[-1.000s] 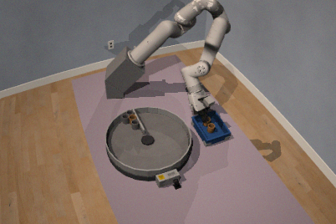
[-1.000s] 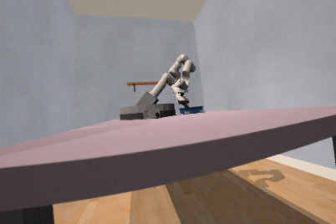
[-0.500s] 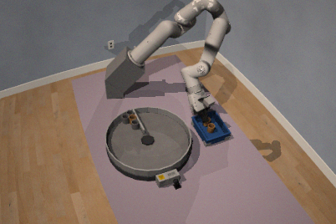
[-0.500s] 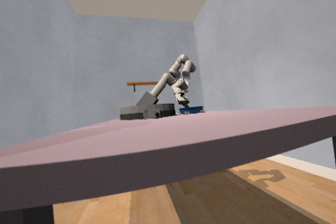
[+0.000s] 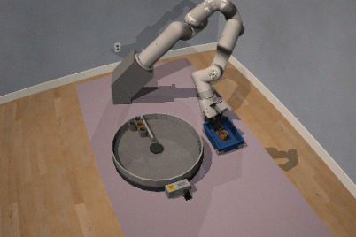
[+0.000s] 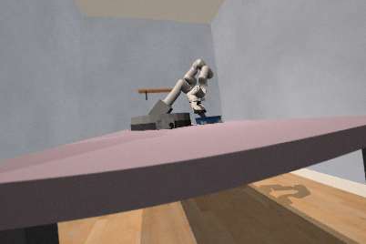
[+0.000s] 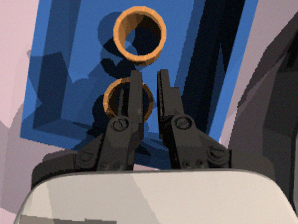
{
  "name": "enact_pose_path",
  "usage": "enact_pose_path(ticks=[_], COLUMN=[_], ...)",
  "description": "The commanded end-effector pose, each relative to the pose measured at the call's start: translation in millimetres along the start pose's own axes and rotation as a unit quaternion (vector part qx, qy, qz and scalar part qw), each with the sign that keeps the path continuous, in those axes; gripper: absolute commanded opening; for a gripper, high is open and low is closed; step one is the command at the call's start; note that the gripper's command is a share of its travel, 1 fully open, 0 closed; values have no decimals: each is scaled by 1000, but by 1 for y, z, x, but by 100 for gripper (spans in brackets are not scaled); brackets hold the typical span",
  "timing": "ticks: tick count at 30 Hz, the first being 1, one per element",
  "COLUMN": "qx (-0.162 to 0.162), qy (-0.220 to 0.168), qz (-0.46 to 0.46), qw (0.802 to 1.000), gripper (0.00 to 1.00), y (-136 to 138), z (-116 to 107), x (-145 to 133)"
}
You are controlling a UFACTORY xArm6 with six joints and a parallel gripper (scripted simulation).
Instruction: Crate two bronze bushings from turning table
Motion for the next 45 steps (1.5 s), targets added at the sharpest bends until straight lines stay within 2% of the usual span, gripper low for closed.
enact_pose_path(ticks=[1, 29, 45], qx=[0, 0, 0], qy=[1, 1, 1], qz=[0, 0, 0], qw=[1000, 1000, 1000], gripper=[11, 11, 11], y=[0, 0, -3], z=[0, -1, -40], x=[1, 2, 34])
Point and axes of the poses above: the point where the finger pads meet when closed, its own z axis out along the fingers, its own y axis across the jaws, x = y × z, the point moved 9 cm from there along -z, back along the fingers, and after that the axes turned 5 degrees about z, right-handed, at the moved point
